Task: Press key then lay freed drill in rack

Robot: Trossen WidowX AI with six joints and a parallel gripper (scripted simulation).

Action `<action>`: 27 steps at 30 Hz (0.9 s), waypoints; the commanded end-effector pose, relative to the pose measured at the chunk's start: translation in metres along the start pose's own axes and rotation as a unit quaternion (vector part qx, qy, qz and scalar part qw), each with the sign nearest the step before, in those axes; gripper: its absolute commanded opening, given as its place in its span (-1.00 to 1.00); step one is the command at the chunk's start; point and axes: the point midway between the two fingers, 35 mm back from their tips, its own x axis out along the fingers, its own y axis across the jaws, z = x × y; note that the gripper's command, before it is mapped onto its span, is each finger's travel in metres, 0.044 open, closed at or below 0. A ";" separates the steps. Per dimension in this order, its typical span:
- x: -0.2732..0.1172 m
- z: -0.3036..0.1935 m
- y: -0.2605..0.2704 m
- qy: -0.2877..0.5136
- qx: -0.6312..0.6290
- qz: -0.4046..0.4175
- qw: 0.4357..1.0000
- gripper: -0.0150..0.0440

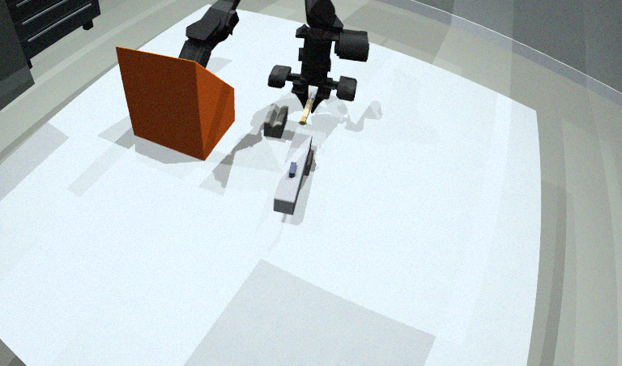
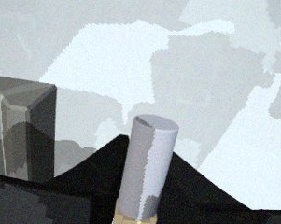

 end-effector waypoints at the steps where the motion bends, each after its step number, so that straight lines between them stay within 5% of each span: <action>1: -0.003 0.002 -0.001 -0.002 -0.004 -0.002 1.000 -0.49; 27: -0.010 0.003 -0.002 -0.002 -0.004 -0.002 1.000 -0.49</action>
